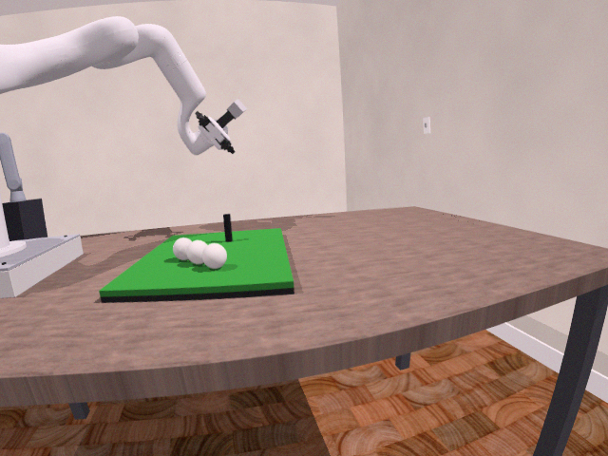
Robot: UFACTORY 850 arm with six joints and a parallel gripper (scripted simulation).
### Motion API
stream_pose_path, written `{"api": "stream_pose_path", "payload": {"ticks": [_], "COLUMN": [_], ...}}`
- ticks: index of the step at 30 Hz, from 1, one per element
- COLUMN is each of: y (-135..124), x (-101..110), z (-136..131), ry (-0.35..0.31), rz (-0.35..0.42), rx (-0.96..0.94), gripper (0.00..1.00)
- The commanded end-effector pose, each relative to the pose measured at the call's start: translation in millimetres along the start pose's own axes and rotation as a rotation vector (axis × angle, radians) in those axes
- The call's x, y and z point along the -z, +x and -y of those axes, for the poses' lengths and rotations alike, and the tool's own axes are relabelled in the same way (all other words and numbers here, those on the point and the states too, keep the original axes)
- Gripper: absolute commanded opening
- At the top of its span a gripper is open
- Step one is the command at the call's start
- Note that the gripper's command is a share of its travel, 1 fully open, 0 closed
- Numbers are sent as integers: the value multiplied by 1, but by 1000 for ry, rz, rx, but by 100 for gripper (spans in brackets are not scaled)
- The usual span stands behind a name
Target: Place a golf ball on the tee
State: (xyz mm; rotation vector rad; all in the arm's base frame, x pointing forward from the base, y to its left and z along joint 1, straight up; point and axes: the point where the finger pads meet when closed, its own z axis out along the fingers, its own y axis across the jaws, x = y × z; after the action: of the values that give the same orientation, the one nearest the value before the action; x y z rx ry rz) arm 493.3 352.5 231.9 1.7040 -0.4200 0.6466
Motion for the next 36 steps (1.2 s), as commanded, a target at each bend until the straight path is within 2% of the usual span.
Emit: {"api": "stream_pose_path", "payload": {"ticks": [1,19,23,28,32,34,36], "y": [1,1,0,-9,-20,-20,-28], "x": [0,0,-7,-37,-83,-83,-111], "z": [-1,0,1,6,12,12,15], "ry": [1,2,23,110,231,231,308], "rz": [1,2,21,108,230,230,308], "rx": [-2,-2,-5,-22,-37,-37,-50], "gripper": [100,100,100,100,100,100,100]}}
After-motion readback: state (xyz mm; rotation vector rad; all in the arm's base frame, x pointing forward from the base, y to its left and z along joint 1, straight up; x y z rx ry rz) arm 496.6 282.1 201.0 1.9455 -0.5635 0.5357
